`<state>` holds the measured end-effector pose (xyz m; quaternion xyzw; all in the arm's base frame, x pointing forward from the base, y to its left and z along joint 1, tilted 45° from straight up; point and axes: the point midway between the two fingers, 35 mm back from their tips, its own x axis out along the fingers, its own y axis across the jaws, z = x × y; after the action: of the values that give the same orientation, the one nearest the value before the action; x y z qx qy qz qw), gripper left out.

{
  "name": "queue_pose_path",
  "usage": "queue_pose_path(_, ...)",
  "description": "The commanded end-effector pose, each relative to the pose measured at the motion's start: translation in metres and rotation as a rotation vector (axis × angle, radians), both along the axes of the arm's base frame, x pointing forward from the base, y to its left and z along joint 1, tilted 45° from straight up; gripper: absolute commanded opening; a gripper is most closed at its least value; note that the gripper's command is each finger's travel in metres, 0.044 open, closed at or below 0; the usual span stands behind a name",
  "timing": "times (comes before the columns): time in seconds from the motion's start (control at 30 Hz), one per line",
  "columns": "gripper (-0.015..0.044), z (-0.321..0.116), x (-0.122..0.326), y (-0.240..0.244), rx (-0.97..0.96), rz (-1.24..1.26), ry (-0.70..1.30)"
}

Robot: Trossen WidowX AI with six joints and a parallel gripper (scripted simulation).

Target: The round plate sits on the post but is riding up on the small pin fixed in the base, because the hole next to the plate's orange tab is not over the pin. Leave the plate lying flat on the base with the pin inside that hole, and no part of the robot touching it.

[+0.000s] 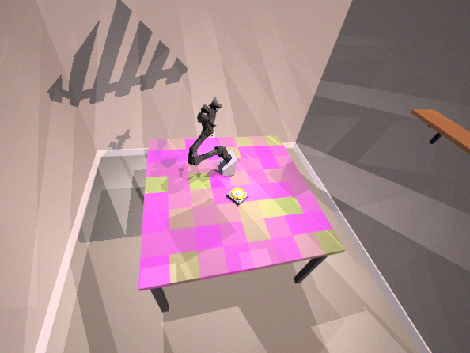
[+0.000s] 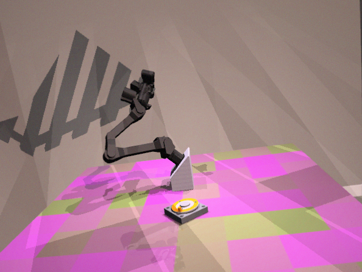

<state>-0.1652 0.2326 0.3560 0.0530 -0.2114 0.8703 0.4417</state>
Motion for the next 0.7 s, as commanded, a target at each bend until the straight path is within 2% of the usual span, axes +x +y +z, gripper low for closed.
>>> queue_pose_path(0.0,0.0,-0.018,0.028,0.041,-0.128,-0.163,-0.011)
queue_pose_path(0.17,0.0,-0.056,0.1,0.098,-0.346,-0.476,-0.008)
queue_pose_path(0.23,0.0,-0.062,0.112,0.104,-0.376,-0.521,-0.007)
queue_pose_path(0.33,0.0,-0.087,0.167,0.12,-0.505,-0.714,0.006)
queue_pose_path(0.43,0.0,-0.113,0.227,0.124,-0.642,-0.916,0.034)
queue_pose_path(0.5,0.0,-0.119,0.241,0.123,-0.667,-0.963,0.037)
queue_pose_path(0.67,0.0,-0.161,0.329,0.102,-0.866,-1.263,0.09)
